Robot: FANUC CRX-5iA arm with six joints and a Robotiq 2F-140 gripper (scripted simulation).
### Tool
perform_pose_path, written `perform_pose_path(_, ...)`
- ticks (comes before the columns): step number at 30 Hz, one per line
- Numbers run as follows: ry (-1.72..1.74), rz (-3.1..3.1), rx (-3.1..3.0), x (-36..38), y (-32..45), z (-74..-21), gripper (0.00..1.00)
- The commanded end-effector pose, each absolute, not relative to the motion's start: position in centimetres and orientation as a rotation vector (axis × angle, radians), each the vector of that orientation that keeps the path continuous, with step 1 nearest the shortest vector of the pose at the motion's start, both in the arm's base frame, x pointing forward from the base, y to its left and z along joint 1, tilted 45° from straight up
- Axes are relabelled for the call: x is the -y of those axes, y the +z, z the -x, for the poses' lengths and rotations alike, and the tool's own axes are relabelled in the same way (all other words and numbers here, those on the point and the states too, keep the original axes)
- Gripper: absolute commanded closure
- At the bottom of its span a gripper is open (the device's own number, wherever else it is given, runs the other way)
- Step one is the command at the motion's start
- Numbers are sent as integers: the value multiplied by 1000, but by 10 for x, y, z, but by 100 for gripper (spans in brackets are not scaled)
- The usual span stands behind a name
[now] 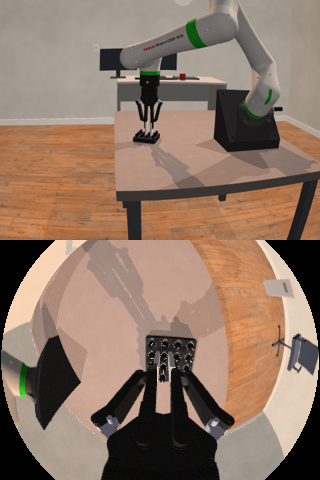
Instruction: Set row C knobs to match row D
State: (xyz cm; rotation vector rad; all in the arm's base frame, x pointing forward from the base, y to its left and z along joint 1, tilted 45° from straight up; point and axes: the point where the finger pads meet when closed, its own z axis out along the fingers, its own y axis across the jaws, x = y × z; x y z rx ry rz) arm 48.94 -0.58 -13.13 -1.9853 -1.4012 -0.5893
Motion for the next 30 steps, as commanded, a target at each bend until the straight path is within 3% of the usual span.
perform_pose_path(1, -589, 1986, 1401, 6, -131, -490, 88)
perform_pose_path(13, -589, 1986, 1401, 6, -131, -490, 88)
perform_pose_path(14, -589, 1986, 1401, 6, -131, -490, 95)
perform_pose_path(30, -589, 1986, 1401, 6, -131, -490, 95)
